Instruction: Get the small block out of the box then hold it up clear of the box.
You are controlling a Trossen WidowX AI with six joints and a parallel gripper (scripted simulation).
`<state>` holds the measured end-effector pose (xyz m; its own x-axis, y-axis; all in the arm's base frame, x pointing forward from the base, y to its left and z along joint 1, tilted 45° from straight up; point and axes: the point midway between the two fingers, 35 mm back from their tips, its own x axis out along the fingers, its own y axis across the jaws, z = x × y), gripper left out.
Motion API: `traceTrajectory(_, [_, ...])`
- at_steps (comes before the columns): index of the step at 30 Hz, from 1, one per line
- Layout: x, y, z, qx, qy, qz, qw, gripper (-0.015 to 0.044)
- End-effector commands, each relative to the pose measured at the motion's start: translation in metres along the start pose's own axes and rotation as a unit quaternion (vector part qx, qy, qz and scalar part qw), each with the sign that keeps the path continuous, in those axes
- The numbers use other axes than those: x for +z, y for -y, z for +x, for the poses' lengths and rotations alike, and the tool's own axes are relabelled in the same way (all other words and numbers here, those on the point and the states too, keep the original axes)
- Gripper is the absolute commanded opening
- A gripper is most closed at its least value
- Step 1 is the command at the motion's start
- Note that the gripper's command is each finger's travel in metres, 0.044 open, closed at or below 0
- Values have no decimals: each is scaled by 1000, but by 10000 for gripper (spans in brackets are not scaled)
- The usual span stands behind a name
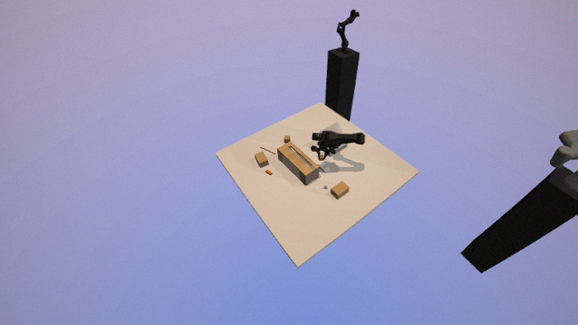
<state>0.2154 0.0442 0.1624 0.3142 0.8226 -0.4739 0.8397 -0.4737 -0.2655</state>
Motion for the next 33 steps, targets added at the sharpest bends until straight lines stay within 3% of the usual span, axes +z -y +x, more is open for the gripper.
traceTrajectory(1, [-5,-3,-4,0,-9,86,996,0])
traceTrajectory(8, [-8,-4,-9,-2,-18,213,977,0])
traceTrajectory(33, [-8,-4,-9,-2,-18,216,976,0])
